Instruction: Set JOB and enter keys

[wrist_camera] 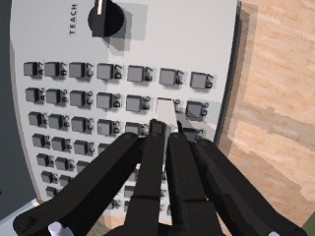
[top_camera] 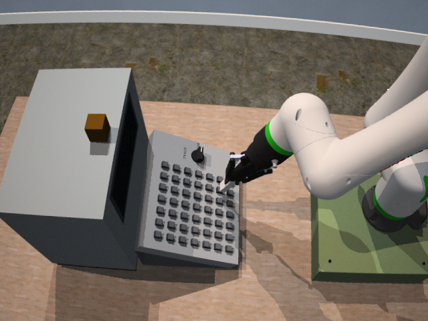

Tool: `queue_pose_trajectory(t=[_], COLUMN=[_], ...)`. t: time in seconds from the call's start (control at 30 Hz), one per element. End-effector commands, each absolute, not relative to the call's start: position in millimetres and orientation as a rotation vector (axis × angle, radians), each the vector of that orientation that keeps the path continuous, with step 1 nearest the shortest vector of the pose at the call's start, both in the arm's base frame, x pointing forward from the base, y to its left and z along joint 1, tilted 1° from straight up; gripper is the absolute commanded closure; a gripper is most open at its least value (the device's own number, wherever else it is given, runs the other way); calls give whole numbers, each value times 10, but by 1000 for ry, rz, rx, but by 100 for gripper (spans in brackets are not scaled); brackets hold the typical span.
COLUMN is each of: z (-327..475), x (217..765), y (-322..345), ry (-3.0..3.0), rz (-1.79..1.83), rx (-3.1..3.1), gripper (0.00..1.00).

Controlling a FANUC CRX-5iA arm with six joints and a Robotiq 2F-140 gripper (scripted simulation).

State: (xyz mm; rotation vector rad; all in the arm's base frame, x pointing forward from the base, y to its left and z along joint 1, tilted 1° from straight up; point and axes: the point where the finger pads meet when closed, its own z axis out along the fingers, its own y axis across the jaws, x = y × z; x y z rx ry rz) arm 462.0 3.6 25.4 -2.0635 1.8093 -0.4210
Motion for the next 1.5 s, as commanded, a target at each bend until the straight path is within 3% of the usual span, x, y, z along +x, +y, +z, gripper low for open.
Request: queue_pose_trajectory(t=[0.0,1.47], z=[222,140], x=[4638,4680], y=[38,45], ry=[1809,1809], rz=[-421,-421], rx=[-2063,-2063], gripper=[100,100])
